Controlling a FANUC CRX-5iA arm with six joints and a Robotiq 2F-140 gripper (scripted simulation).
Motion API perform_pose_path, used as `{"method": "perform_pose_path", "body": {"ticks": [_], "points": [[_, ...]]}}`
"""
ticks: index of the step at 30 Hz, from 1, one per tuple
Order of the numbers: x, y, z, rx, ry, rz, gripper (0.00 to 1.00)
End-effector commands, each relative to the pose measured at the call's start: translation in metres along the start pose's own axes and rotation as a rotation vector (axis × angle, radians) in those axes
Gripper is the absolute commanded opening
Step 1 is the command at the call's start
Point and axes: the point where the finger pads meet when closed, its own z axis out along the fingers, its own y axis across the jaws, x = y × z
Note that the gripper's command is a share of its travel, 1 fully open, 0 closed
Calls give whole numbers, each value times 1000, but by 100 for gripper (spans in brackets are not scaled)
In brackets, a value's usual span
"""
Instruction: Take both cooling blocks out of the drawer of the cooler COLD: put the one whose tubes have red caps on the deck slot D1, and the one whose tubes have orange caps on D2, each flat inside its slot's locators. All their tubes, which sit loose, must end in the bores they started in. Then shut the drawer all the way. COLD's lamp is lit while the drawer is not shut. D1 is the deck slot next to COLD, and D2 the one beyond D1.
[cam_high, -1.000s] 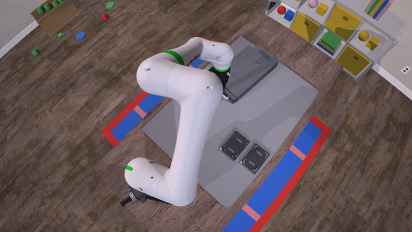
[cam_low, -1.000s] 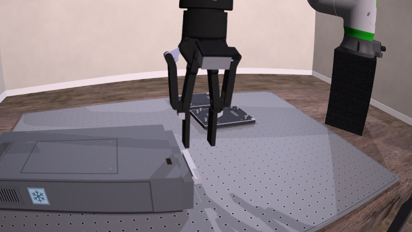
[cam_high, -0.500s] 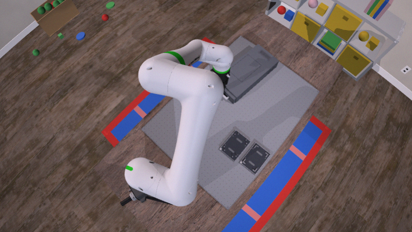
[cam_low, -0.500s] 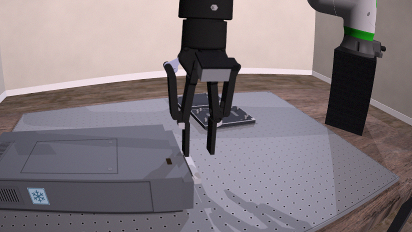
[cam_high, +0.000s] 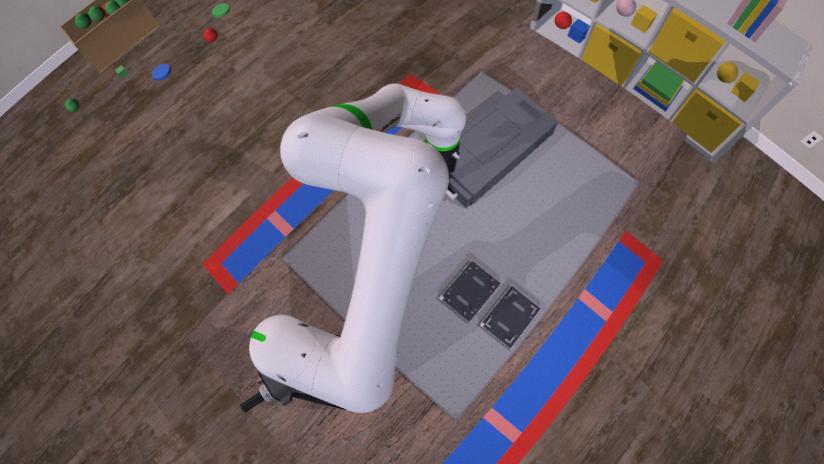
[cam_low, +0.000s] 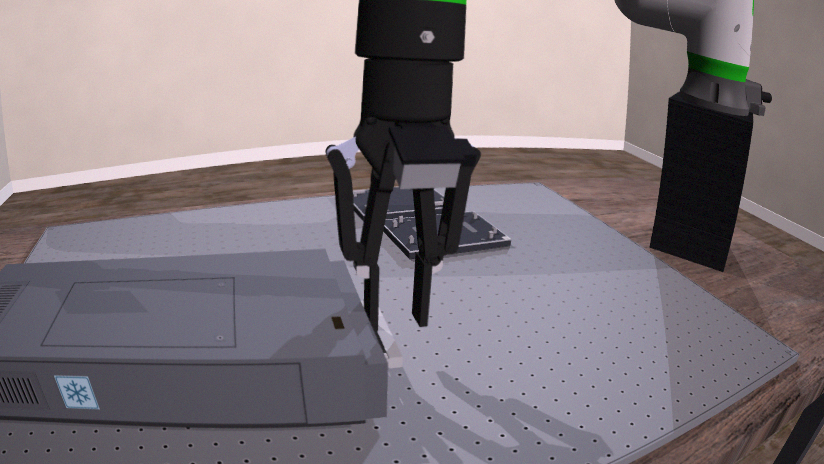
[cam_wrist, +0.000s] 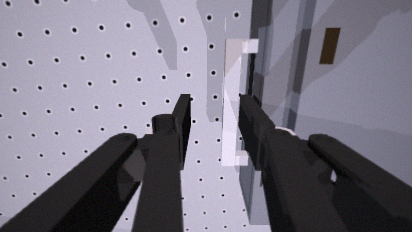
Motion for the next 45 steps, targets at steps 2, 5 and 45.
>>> {"method": "perform_pose_path", "body": {"ticks": [2,5,45], "points": [[0,1,1,-2,1,0,34],[0,1,5,-2,1,0,34],[0,-1,10,-2,1,0,34]]}}
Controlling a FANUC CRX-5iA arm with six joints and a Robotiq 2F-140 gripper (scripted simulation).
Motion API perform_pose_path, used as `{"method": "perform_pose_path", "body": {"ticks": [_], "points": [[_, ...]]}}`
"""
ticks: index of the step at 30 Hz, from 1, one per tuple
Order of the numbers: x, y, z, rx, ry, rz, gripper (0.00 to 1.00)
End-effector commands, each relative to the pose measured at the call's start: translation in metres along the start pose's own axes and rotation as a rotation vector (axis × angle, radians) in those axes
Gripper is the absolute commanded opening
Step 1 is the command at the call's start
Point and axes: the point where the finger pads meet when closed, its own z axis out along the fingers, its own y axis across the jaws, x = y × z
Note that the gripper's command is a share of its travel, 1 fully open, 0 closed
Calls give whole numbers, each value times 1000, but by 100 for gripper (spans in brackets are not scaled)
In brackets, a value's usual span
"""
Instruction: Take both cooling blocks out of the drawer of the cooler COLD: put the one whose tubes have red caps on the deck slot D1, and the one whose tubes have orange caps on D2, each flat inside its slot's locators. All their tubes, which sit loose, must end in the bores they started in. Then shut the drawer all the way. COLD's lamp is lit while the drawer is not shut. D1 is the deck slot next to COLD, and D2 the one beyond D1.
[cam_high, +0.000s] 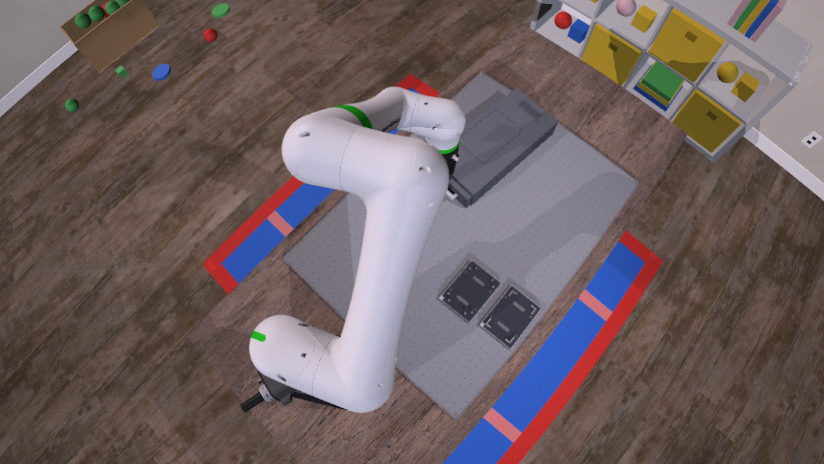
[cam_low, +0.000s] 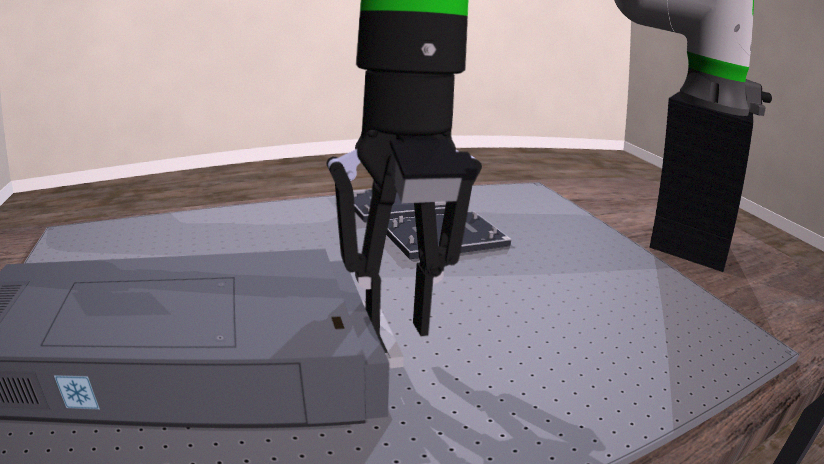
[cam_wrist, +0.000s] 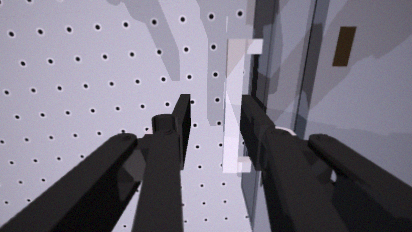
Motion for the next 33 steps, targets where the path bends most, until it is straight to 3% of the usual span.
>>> {"method": "perform_pose_path", "body": {"ticks": [1,33], "points": [[0,0,-1,-2,0,0,34],[0,-9,-1,-2,0,0,34]]}}
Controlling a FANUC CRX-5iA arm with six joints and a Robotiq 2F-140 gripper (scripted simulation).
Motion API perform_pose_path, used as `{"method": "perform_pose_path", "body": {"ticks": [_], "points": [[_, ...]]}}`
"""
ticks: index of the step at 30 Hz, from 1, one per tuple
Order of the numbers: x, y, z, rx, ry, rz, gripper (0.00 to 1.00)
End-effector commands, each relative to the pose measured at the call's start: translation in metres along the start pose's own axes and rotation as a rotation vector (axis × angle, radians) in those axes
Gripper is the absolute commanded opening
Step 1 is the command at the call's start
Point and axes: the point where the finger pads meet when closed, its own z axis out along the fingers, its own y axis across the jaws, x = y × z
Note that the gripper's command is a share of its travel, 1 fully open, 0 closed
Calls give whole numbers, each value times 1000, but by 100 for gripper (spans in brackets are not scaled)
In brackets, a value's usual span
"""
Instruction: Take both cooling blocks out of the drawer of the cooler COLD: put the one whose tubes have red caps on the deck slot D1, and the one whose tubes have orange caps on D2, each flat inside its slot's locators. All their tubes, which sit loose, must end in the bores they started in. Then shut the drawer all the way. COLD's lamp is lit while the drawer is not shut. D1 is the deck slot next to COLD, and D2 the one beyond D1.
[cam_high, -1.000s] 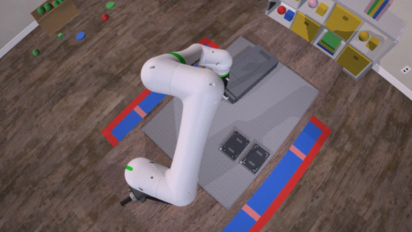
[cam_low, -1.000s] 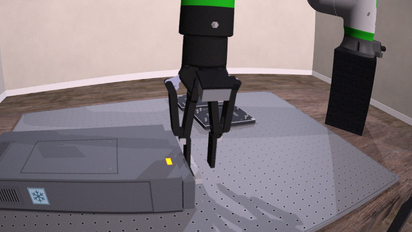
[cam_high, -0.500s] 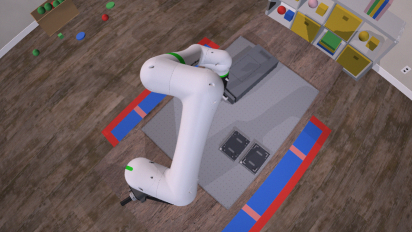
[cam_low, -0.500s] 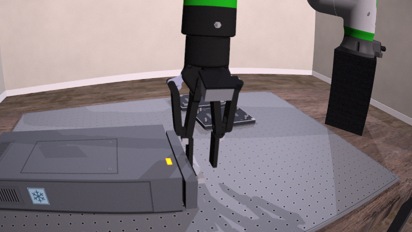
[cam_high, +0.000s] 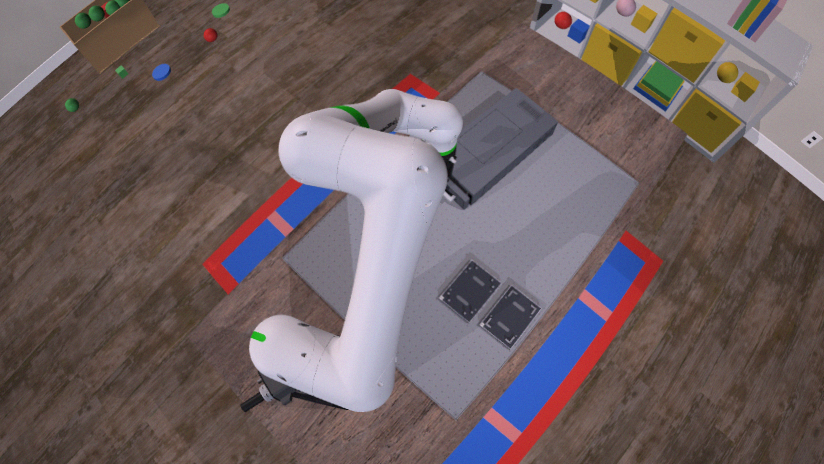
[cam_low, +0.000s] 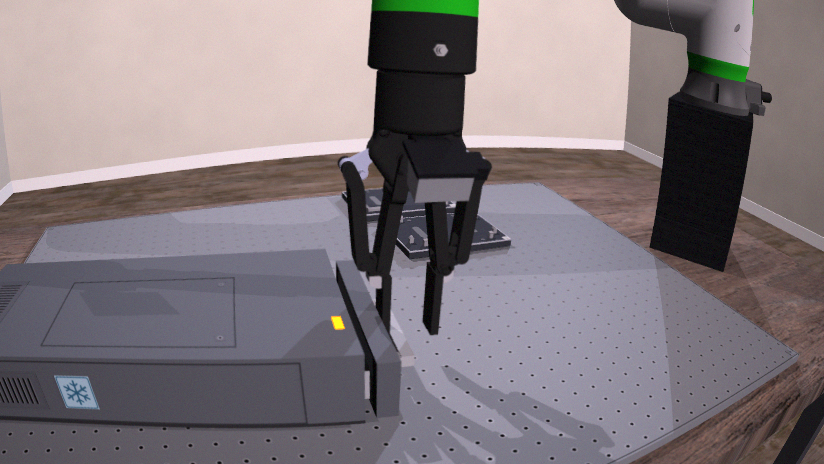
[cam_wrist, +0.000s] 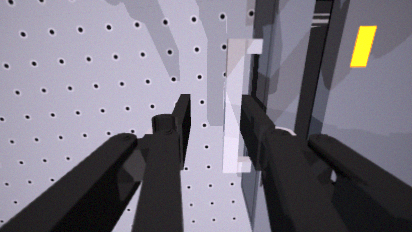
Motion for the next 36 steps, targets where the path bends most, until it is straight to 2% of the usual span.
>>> {"method": "perform_pose_path", "body": {"ticks": [1,36], "points": [[0,0,-1,-2,1,0,34],[0,-10,-1,-2,1,0,34]]}}
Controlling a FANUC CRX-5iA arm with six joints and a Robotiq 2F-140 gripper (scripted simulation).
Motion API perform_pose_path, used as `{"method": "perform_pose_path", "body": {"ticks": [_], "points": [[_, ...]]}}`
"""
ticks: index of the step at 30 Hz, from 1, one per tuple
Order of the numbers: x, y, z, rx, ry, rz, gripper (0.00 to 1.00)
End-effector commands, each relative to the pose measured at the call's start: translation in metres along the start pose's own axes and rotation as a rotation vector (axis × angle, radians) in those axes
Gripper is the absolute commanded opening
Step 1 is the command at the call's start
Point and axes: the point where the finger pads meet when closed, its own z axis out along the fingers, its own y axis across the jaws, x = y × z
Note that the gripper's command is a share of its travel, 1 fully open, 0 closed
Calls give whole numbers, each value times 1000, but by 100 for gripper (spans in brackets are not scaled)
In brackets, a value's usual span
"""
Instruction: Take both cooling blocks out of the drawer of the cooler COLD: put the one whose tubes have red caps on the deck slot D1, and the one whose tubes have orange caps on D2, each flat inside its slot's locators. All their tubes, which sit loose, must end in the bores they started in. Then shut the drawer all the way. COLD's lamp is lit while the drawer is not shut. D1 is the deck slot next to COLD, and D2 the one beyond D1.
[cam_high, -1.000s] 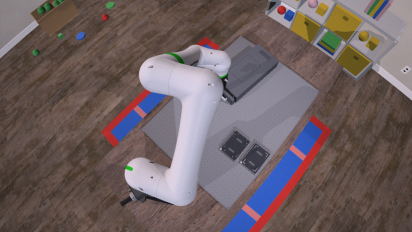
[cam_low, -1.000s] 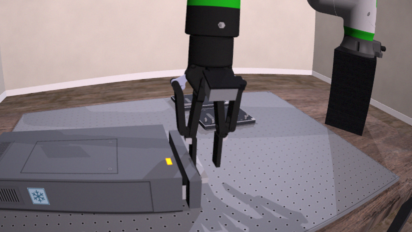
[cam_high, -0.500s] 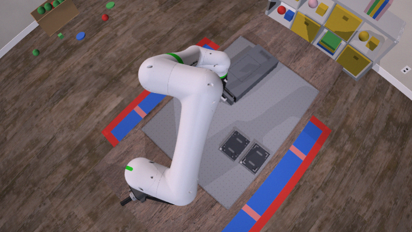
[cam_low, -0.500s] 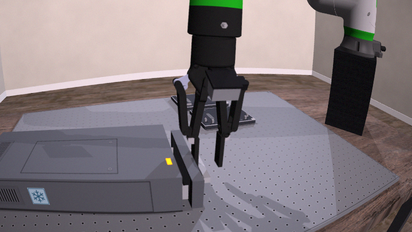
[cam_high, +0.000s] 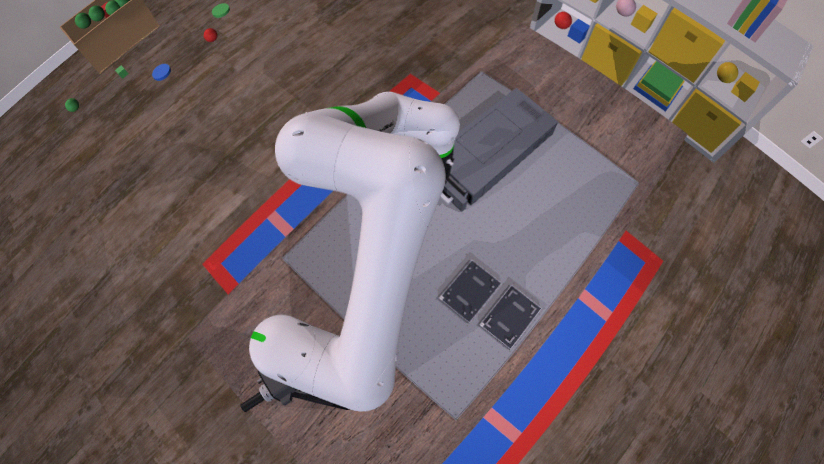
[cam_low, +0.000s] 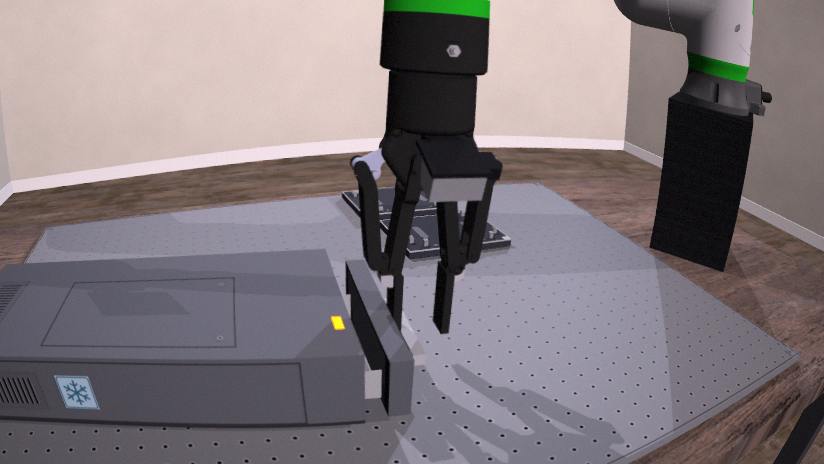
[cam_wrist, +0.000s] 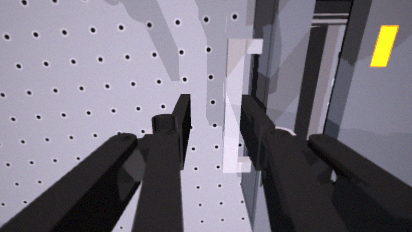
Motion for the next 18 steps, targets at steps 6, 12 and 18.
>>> {"method": "perform_pose_path", "body": {"ticks": [6,12,18], "points": [[0,-1,-1,-2,1,0,34],[0,-3,-1,-2,1,0,34],[0,-5,-1,-2,1,0,34]]}}
